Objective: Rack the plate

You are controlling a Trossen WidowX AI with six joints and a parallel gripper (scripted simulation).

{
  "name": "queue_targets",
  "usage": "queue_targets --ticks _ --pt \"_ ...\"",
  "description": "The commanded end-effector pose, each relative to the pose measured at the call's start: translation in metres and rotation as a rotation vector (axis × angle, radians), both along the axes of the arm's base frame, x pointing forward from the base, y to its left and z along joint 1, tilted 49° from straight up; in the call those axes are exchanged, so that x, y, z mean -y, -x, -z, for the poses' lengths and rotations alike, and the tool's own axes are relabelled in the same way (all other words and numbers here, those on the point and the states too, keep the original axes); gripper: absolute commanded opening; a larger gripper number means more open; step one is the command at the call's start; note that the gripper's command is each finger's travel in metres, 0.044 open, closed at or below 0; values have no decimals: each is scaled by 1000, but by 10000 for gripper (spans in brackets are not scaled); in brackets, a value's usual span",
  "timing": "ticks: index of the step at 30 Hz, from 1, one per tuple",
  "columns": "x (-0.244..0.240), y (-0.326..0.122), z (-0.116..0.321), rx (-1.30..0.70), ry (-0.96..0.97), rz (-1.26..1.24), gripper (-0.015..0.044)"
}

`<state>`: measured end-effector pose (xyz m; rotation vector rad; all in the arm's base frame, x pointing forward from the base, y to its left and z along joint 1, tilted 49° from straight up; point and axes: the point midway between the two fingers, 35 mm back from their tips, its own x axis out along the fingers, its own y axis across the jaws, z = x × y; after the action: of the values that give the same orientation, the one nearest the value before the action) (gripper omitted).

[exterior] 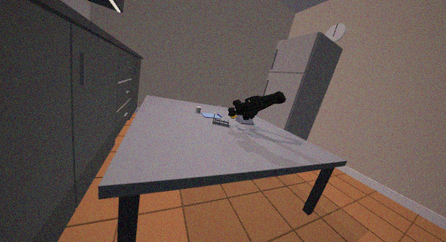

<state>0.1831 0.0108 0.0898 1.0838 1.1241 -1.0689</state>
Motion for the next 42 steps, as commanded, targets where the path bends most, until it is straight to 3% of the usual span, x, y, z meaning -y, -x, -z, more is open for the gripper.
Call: queue_targets --ticks 1,22,42 --pt "1 -2 2 58 70 -34 0" --pt "-6 -21 -8 417 363 -186 0" --pt "-24 -25 -35 819 508 -222 0"
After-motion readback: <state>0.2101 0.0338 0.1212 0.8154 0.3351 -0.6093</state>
